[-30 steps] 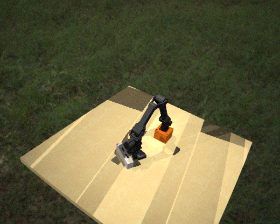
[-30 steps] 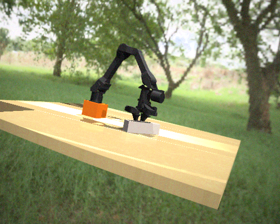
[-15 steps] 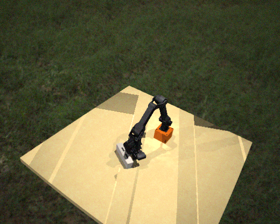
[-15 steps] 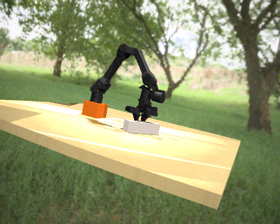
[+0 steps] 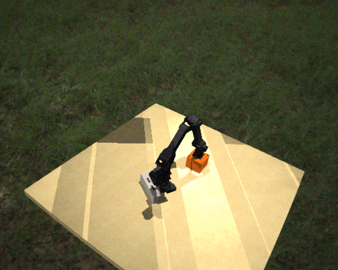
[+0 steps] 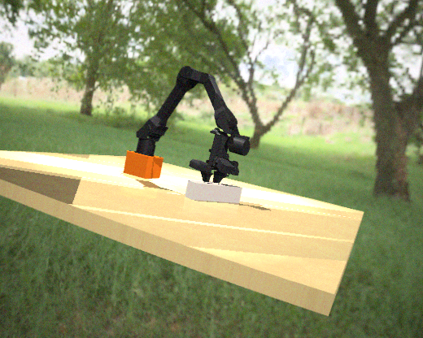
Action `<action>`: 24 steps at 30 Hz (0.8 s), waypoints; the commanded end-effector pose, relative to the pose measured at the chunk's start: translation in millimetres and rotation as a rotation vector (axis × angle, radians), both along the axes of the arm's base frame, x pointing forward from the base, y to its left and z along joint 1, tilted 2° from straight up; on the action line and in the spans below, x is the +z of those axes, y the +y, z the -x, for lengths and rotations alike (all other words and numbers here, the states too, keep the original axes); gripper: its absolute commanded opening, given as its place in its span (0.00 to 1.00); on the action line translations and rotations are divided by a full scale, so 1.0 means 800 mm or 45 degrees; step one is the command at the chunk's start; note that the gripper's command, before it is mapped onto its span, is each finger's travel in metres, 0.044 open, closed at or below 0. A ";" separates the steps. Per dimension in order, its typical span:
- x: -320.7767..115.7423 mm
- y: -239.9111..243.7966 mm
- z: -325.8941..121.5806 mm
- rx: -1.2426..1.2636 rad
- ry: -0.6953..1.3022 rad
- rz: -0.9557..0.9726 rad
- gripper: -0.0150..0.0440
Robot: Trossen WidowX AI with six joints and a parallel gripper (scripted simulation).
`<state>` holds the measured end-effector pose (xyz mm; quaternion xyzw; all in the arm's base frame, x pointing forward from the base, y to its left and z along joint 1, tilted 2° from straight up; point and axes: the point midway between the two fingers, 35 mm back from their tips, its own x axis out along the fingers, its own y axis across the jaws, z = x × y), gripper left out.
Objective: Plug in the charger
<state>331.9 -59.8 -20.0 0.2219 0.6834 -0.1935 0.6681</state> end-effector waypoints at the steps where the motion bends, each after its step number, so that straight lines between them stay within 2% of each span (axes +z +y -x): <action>1: 0.002 0.000 -0.002 -0.008 -0.004 -0.004 0.25; 24: 0.002 -0.001 -0.005 -0.008 -0.004 -0.004 0.25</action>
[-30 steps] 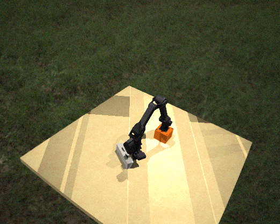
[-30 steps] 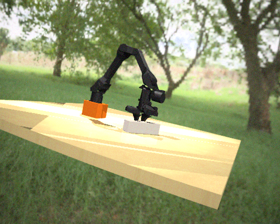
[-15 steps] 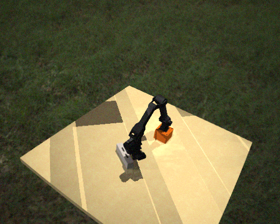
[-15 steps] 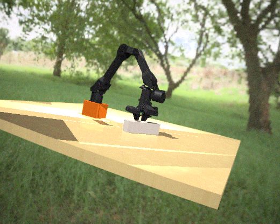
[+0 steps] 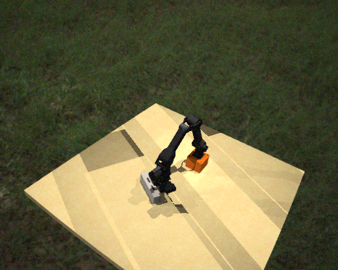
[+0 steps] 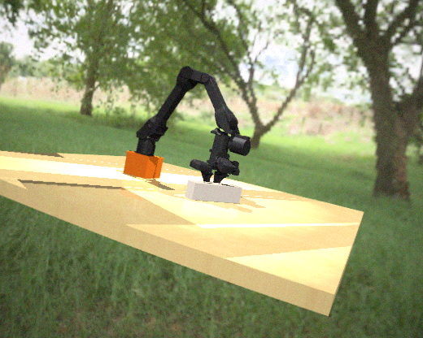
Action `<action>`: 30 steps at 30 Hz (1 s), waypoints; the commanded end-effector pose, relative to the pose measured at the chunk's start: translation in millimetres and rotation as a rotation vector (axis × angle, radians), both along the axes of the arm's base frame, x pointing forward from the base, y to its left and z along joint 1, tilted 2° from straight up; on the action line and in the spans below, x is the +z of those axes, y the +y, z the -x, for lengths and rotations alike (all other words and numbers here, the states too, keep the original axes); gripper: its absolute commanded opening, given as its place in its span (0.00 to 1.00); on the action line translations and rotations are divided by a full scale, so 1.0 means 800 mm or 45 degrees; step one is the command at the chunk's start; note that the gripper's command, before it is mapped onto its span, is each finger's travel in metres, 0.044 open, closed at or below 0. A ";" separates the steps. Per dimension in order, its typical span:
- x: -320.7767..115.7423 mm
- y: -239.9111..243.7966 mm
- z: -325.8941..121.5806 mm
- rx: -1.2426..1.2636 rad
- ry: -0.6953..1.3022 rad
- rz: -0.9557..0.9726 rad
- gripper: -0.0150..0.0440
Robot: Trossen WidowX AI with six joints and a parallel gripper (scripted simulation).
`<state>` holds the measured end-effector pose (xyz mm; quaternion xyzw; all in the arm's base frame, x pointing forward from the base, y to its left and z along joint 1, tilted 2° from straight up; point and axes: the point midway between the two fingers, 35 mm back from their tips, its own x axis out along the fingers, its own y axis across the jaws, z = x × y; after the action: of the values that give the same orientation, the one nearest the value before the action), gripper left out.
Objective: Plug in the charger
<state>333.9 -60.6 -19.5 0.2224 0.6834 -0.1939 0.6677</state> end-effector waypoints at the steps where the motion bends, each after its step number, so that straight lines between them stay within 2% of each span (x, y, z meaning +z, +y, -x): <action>1: 0.002 0.000 -0.003 -0.006 -0.005 -0.004 0.25; 30: 0.002 -0.002 -0.006 -0.006 -0.005 -0.004 0.25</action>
<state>336.4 -62.3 -19.4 0.2235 0.6830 -0.1951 0.6674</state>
